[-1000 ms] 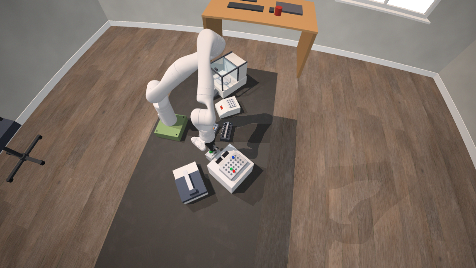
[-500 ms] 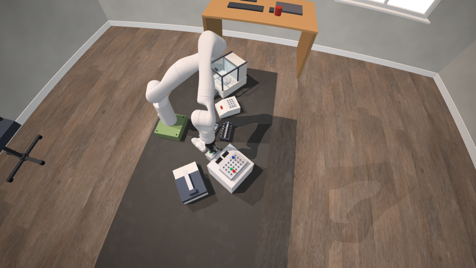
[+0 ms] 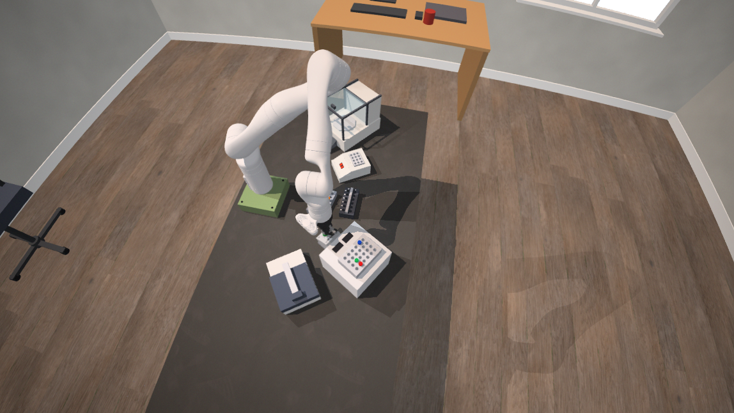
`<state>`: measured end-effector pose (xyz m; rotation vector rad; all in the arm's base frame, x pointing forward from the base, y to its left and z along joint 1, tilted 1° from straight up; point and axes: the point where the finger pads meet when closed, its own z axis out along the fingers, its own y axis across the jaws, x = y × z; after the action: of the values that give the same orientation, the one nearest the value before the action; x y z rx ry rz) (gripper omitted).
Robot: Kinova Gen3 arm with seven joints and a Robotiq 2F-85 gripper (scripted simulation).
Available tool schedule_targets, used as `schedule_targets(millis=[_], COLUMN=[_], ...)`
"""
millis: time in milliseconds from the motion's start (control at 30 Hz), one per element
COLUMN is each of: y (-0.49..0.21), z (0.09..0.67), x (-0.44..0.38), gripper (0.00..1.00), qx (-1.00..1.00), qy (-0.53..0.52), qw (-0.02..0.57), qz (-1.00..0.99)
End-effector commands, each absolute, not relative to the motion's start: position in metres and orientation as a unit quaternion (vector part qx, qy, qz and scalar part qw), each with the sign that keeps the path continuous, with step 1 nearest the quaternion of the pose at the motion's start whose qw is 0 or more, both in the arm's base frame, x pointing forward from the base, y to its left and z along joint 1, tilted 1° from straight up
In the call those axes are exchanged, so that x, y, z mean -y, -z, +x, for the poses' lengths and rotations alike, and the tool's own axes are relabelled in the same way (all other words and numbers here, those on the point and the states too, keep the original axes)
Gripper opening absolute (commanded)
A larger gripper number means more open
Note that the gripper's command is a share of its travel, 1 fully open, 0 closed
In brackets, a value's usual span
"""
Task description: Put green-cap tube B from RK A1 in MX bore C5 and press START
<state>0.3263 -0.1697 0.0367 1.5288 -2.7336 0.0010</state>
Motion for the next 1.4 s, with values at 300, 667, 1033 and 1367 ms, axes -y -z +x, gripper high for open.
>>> schedule_targets(millis=[300,667,1033,1367], y=[-0.033,-0.033,-0.041,-0.051], z=[0.327,0.327,0.327,0.327], x=[0.170,0.170,0.170,0.170], gripper=[0.10,0.10,0.10,0.10], qx=[0.873,0.873,0.873,0.873], qy=[-0.001,-0.001,-0.001,-0.001], qw=[0.004,0.004,0.004,0.004], qz=[0.488,0.488,0.488,0.488])
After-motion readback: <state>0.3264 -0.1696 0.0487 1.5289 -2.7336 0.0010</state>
